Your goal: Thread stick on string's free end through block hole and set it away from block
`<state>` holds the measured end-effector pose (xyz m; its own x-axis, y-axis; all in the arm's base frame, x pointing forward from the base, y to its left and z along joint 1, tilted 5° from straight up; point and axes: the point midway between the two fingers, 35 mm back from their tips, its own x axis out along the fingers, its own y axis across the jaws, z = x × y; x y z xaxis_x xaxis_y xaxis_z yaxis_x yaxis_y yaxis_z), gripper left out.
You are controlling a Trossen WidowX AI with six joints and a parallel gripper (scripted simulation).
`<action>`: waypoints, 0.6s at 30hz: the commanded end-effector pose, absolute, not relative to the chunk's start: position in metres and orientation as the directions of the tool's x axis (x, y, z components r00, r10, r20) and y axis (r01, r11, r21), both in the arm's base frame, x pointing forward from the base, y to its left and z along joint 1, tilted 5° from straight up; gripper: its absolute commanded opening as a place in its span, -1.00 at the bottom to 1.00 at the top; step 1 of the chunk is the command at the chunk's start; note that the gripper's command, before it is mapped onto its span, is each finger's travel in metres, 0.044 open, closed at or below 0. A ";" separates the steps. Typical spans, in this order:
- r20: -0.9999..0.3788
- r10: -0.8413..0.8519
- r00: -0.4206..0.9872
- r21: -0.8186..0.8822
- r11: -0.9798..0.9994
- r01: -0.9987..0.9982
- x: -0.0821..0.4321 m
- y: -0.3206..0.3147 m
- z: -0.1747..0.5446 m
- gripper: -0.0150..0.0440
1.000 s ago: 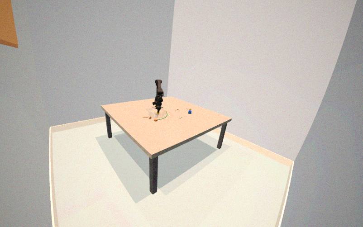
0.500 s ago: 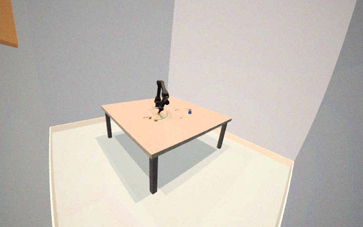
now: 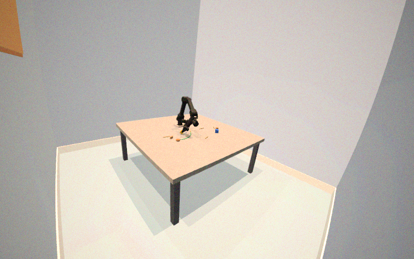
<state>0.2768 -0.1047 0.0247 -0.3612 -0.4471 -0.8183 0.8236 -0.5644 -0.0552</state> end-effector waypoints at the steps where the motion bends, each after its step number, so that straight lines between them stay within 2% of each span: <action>1: -0.777 -0.495 -0.389 -0.054 -0.563 0.824 0.279 -0.101 0.022 -0.49; 18: -0.604 -0.635 -0.482 -0.057 -0.569 0.821 0.284 -0.091 0.015 -0.49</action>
